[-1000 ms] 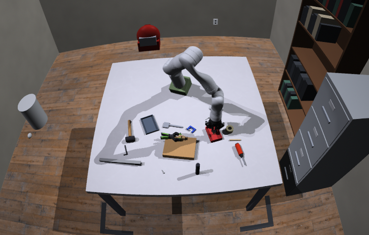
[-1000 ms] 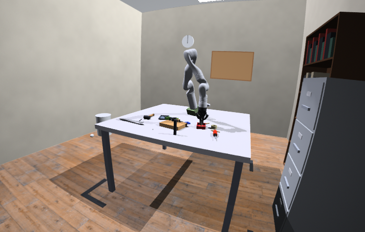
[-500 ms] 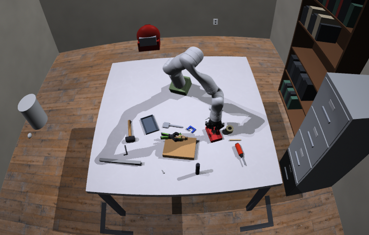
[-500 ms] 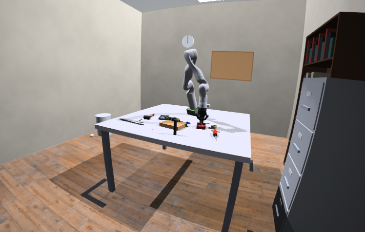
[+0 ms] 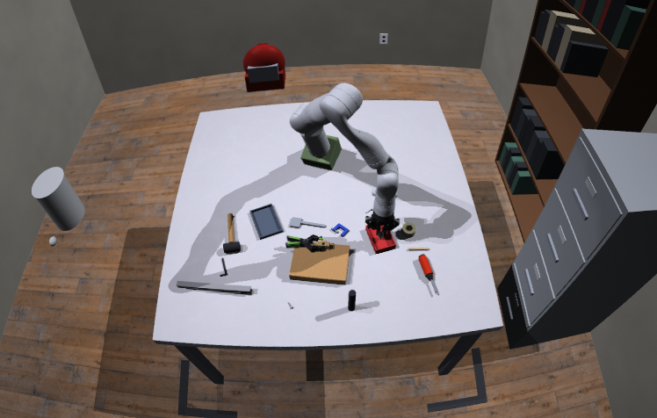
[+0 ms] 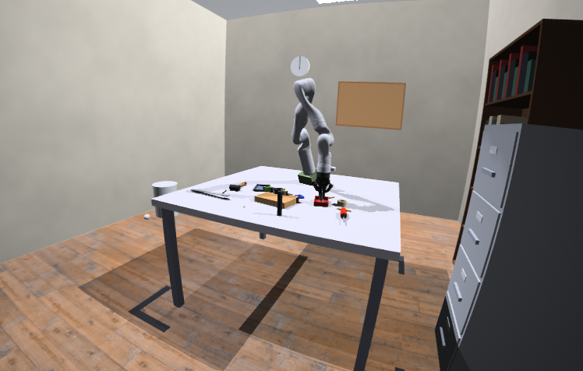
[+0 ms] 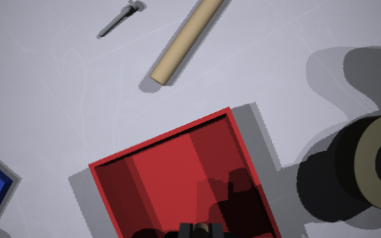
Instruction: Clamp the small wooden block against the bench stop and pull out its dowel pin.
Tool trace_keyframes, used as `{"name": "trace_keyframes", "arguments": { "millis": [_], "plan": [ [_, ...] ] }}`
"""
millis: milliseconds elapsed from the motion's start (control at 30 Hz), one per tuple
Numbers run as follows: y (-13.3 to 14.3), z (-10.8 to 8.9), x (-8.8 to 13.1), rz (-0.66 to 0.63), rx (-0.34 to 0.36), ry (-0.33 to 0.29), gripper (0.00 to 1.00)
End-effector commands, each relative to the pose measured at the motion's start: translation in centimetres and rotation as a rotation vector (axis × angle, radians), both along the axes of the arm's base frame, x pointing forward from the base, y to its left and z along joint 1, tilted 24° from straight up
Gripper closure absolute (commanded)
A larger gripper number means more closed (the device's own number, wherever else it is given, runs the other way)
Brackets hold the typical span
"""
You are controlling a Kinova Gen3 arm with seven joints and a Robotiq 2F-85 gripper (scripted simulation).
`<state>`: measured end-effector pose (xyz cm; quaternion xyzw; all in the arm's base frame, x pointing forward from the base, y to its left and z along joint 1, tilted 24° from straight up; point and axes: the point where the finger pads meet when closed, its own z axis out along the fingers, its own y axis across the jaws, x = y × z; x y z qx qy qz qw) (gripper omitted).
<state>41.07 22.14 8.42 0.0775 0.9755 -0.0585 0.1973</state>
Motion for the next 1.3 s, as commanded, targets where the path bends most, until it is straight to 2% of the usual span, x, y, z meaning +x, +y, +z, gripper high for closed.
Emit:
{"name": "trace_keyframes", "arguments": {
  "millis": [0, 900, 933, 1267],
  "plan": [
    [0.05, 0.06, 0.01, 0.001, 0.001, -0.001, 0.90],
    [0.05, 0.06, 0.01, 0.001, 0.001, -0.001, 0.90],
    [0.05, 0.06, 0.01, 0.001, 0.001, -0.001, 0.66],
    [0.05, 0.06, 0.01, 0.001, 0.001, -0.001, 0.66]
  ]
}}
